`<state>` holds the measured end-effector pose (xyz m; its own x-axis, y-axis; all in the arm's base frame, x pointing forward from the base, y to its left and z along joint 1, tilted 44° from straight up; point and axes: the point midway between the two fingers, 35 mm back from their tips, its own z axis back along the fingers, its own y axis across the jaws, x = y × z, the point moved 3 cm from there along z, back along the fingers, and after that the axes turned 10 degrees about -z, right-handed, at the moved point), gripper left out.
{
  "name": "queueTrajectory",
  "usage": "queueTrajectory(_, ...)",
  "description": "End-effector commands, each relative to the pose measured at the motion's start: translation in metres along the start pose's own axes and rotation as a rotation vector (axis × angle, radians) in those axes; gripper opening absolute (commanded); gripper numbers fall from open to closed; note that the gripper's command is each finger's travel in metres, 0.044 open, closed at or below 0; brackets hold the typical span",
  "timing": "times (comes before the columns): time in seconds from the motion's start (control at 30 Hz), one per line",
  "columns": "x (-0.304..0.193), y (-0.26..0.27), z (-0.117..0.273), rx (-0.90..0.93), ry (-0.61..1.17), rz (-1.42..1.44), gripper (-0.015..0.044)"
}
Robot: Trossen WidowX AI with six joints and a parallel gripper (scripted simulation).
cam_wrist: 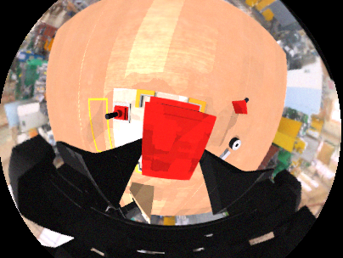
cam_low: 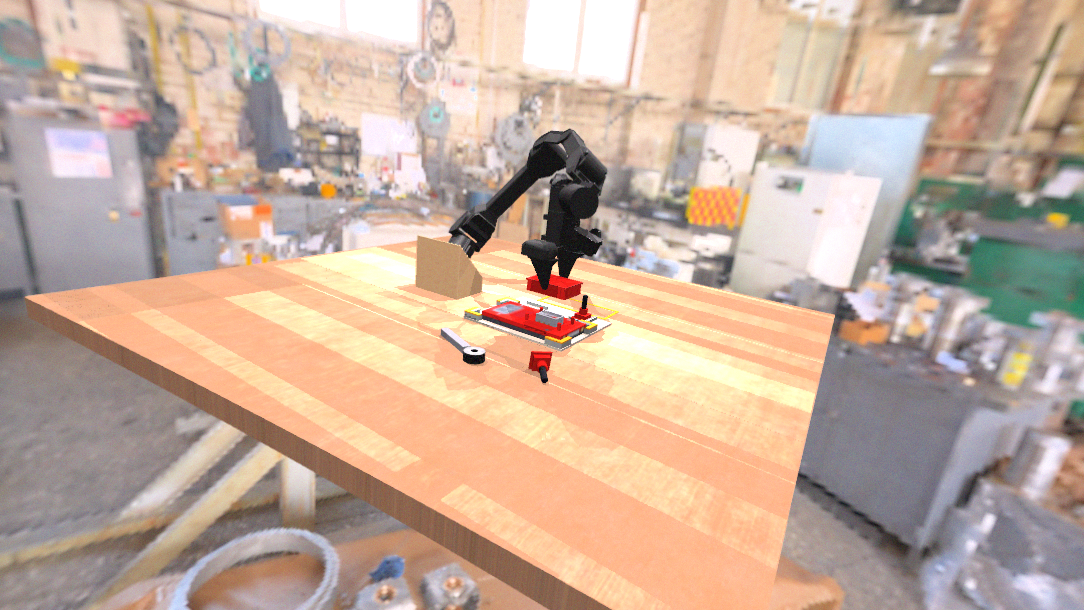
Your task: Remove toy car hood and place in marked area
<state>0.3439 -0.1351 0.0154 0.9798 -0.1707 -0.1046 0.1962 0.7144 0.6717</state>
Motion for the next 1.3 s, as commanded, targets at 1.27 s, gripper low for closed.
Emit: queueTrajectory(1.27,-0.087,0.209,0.007,0.010,0.014,0.002,0.0000)
